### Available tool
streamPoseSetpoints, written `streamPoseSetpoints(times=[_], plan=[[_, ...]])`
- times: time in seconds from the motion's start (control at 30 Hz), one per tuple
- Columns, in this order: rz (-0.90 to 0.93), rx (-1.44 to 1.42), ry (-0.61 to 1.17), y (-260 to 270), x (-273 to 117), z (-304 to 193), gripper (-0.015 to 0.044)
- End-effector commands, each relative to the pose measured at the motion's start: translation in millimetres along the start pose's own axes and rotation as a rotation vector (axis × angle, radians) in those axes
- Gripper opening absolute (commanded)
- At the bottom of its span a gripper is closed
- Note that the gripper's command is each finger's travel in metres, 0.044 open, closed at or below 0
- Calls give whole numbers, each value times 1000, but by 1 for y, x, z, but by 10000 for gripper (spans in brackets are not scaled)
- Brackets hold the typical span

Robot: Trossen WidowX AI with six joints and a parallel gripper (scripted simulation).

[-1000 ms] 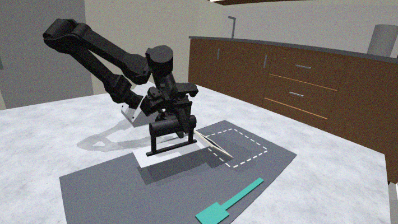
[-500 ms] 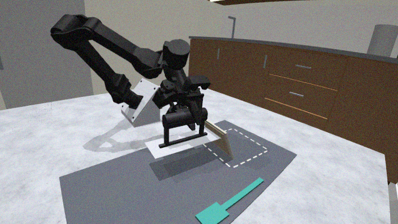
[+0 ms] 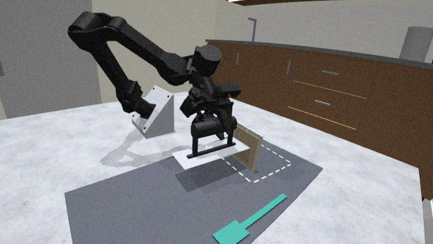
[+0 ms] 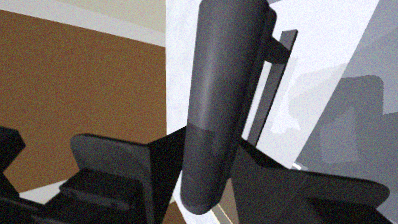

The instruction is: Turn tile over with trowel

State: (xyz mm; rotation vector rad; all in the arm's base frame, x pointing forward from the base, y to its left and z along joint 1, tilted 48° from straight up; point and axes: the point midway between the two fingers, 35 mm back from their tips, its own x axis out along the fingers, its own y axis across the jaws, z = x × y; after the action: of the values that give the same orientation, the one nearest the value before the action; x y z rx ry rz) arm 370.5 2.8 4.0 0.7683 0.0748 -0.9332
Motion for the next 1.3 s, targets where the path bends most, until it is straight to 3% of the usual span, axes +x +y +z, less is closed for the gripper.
streamPoseSetpoints(times=[0.0,0.7,1.27], plan=[[9,13,-4,4,0,-5,0],[8,10,-4,25,-19,55,0],[8,10,-4,25,-19,55,0]])
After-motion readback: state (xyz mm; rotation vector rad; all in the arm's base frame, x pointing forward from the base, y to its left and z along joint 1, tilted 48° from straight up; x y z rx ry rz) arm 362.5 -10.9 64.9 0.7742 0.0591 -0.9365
